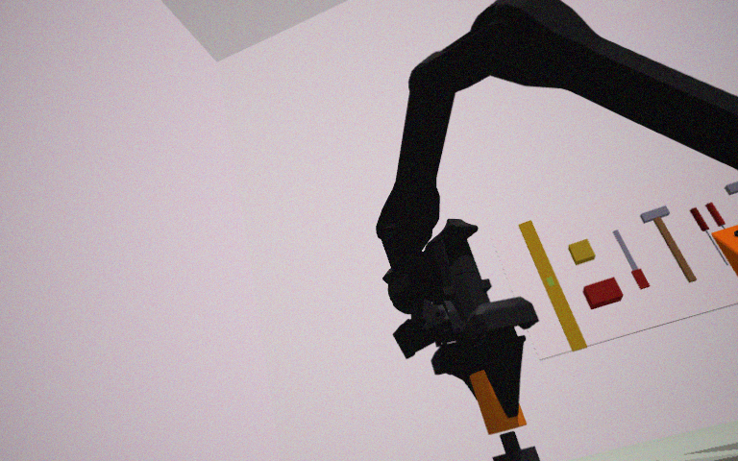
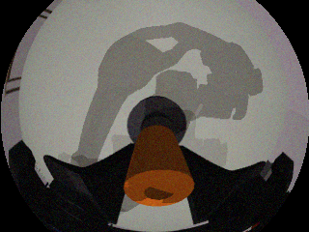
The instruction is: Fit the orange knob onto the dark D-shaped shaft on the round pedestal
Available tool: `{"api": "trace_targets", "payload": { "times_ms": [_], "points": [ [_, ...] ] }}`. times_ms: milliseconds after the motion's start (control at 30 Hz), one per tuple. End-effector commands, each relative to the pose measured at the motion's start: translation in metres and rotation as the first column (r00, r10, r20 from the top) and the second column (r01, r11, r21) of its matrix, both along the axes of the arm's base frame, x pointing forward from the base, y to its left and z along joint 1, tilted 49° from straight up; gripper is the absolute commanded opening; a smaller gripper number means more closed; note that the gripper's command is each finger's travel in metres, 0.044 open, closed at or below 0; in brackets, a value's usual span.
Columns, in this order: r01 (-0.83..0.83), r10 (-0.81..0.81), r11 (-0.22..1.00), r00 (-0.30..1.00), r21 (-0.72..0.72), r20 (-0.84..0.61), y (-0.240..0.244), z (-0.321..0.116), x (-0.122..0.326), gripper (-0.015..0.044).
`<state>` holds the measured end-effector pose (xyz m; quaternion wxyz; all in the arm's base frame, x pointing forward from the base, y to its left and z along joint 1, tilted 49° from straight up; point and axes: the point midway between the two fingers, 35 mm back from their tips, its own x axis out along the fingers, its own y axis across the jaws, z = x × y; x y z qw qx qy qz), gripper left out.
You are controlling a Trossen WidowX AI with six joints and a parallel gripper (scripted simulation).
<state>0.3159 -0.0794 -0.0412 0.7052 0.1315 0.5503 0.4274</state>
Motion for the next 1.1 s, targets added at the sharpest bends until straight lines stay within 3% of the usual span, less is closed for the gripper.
{"api": "trace_targets", "payload": {
  "times_ms": [0,100,1067],
  "points": [
    [-0.064,0.065,0.998,0.995,-0.009,0.072,-0.0016,0.0004,0.0010,0.0000],
    [-0.119,0.120,0.993,0.984,-0.017,0.134,-0.0011,-0.0016,0.0033,0.0000],
    [-0.119,0.120,0.993,0.984,-0.017,0.134,0.0022,-0.0031,0.0001,0.0000]
  ]
}}
